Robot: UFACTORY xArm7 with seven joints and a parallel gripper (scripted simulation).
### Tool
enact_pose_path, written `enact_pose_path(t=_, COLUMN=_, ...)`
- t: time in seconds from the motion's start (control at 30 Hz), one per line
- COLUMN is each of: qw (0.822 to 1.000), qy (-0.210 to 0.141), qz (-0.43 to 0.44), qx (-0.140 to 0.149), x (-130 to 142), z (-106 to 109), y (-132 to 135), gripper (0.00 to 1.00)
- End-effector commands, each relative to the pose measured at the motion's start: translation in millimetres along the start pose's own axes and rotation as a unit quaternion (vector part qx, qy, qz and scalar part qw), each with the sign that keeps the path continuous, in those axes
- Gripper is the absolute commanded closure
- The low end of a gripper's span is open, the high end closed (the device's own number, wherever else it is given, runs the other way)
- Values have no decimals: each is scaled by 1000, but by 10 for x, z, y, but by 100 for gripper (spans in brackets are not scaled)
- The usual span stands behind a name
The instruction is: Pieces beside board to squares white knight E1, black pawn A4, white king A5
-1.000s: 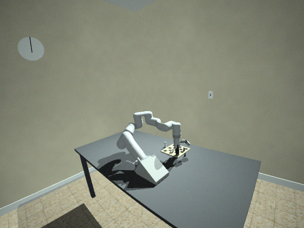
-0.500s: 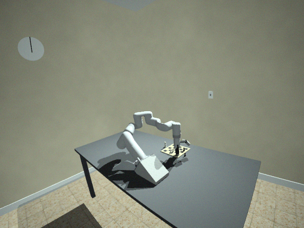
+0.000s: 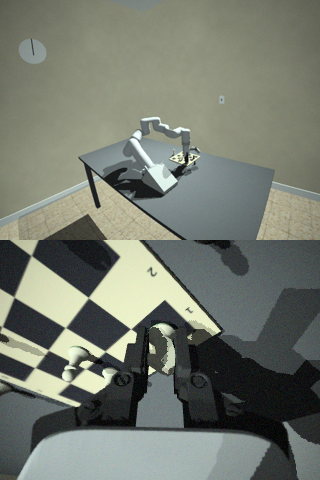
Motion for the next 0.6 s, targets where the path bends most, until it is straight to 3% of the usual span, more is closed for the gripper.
enact_pose_path(t=0.0, qw=1000, qy=2, qz=0, qx=0, x=-9, z=21, y=0, gripper=100)
enact_pose_path(t=0.57, qw=1000, qy=2, qz=0, qx=0, x=-9, z=2, y=0, gripper=100)
Point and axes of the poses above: the point where the finger pads meet when closed, its own z axis back along the fingers, its own y axis across the jaws, x = y × z, the point moved 5 cm from there along z, back along the fingers, and after that the axes turned 2 degrees about -z, right-handed, at the moved point
